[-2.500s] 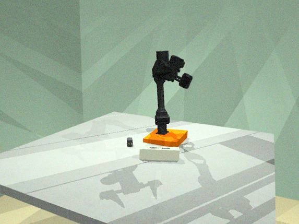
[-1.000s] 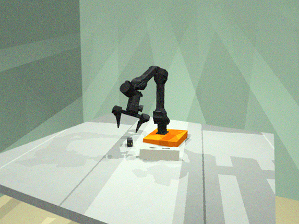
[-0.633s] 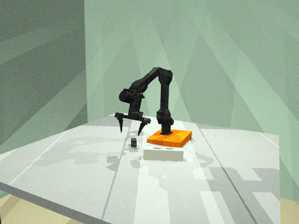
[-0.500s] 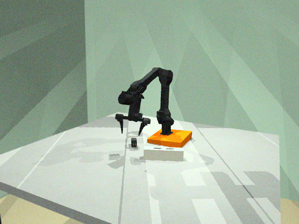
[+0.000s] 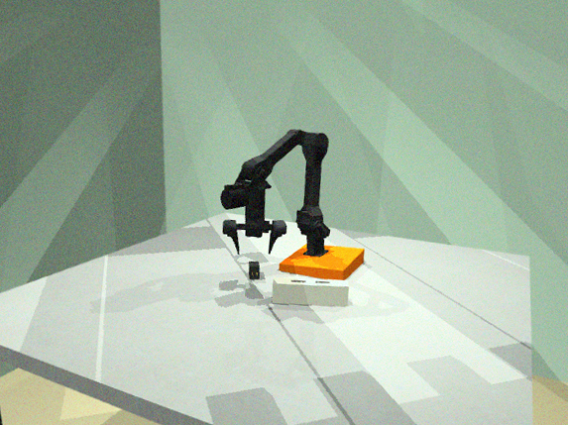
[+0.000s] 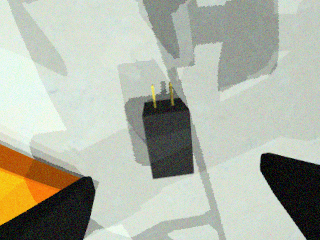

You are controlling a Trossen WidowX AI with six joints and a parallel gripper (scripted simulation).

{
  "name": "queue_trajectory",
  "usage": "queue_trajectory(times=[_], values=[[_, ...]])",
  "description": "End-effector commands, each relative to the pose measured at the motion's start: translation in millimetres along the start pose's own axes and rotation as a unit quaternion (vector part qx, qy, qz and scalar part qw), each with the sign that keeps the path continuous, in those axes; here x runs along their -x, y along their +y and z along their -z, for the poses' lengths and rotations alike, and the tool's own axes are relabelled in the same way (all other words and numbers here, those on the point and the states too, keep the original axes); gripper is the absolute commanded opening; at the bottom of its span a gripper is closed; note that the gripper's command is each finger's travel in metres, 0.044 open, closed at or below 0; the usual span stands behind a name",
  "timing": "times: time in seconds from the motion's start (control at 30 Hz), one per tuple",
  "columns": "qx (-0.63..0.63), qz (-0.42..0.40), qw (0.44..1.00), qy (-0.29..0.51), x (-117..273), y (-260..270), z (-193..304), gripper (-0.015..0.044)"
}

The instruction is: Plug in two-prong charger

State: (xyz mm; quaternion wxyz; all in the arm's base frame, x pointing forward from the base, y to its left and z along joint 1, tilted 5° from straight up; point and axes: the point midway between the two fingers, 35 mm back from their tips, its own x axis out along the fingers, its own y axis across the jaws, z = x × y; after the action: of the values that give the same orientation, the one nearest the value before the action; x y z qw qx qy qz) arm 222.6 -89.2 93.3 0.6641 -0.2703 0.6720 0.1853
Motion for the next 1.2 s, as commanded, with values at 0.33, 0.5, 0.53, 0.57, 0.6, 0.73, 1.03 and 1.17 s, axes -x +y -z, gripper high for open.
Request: queue_trajectory(times=[0.33, 0.5, 0.53, 0.57, 0.6, 0.73, 1.03, 1.17], values=[[0.002, -0.005, 1.000, 0.007, -16.1, 0.6, 1.9, 0.0440], [0.002, -0.005, 1.000, 0.007, -21.4, 0.3, 1.3, 0.0440], [0.002, -0.005, 1.000, 0.007, -23.0, 0.2, 1.1, 0.0440], [0.002, -0.005, 1.000, 0.007, -24.7, 0.1, 0.9, 0.0440], [0.002, -0.005, 1.000, 0.007, -26.3, 0.1, 0.8, 0.0440], [0.002, -0.005, 1.000, 0.007, -32.9, -0.1, 0.1, 0.0440], [0.002, -0.005, 1.000, 0.007, -47.7, 0.1, -0.8, 0.0440], [0.002, -0.005, 1.000, 0.007, -54.1, 0.5, -1.1, 0.0440]])
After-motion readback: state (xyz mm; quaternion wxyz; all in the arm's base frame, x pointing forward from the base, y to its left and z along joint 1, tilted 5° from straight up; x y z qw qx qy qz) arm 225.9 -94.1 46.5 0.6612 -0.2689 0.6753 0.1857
